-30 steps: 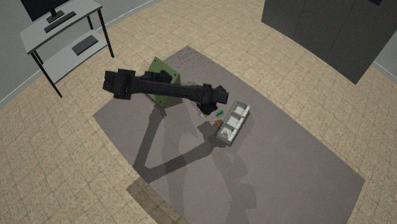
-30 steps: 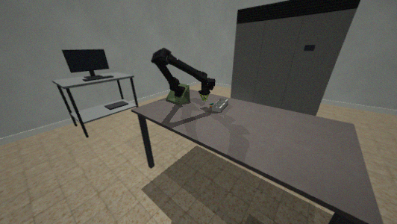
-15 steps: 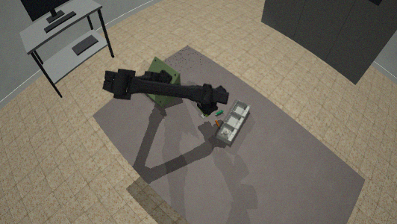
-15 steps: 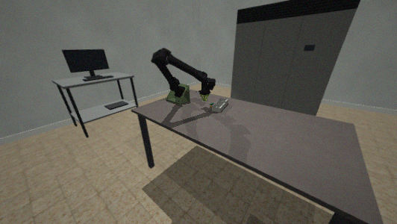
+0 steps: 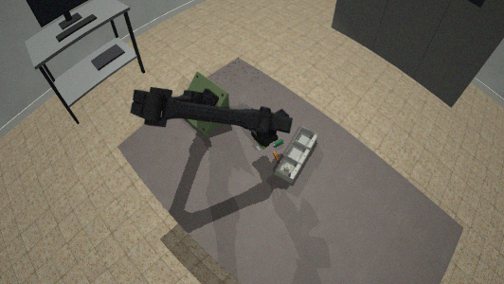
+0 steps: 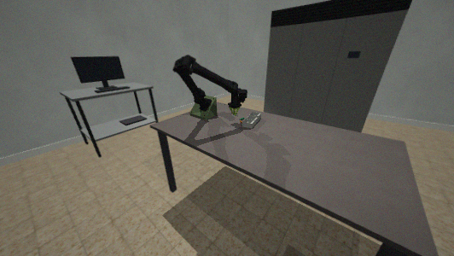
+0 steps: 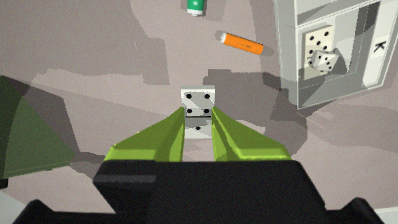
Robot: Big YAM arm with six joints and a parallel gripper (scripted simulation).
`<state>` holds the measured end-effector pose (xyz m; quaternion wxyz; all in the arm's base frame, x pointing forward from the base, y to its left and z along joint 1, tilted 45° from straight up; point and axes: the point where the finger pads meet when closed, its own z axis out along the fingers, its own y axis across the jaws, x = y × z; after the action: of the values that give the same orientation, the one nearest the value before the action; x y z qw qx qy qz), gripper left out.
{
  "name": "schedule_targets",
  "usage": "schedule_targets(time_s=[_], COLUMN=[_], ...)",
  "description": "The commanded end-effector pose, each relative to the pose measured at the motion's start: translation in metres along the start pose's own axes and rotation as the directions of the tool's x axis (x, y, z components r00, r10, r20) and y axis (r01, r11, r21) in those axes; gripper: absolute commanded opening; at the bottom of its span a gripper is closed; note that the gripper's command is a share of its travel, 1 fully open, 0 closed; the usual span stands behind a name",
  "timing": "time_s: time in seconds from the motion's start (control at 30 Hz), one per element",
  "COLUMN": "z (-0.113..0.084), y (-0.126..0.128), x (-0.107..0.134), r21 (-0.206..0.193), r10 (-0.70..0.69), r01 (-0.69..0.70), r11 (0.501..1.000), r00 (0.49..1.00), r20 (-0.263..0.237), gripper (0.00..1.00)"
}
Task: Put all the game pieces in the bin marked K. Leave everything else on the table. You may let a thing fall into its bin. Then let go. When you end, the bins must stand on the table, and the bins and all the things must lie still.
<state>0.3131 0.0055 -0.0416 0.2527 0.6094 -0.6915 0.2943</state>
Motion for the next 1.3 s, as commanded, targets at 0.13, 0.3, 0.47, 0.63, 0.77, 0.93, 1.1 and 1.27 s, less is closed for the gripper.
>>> schedule_targets(time_s=[0.13, 0.3, 0.47, 0.63, 0.77, 0.93, 1.1, 1.27], z=[-0.009, -0.008, -0.014, -0.009, -0.022, -0.016, -0.014, -0.016], y=[-0.064, -0.093, -0.109, -0.140, -0.144, -0.131, -0.132, -0.137], x=[-0.016, -0.023, -0.032, -0.033, -0.049, -0.033, -0.031, -0.029], r21=[0.019, 0.020, 0.030, 0.022, 0.050, 0.037, 0.039, 0.046], r10=[0.016, -0.201, -0.311, -0.345, -0.370, -0.356, -0.345, -0.335], r01=[-0.016, 0.200, 0.310, 0.344, 0.369, 0.355, 0.344, 0.334], r11=[1.000, 0.980, 0.950, 0.939, 0.928, 0.934, 0.938, 0.942], r00=[1.000, 0.980, 0.950, 0.939, 0.929, 0.934, 0.938, 0.942], r20=[0.018, 0.014, 0.010, 0.011, 0.006, 0.010, 0.012, 0.014], gripper=[0.20, 0.20, 0.20, 0.20, 0.20, 0.20, 0.20, 0.20])
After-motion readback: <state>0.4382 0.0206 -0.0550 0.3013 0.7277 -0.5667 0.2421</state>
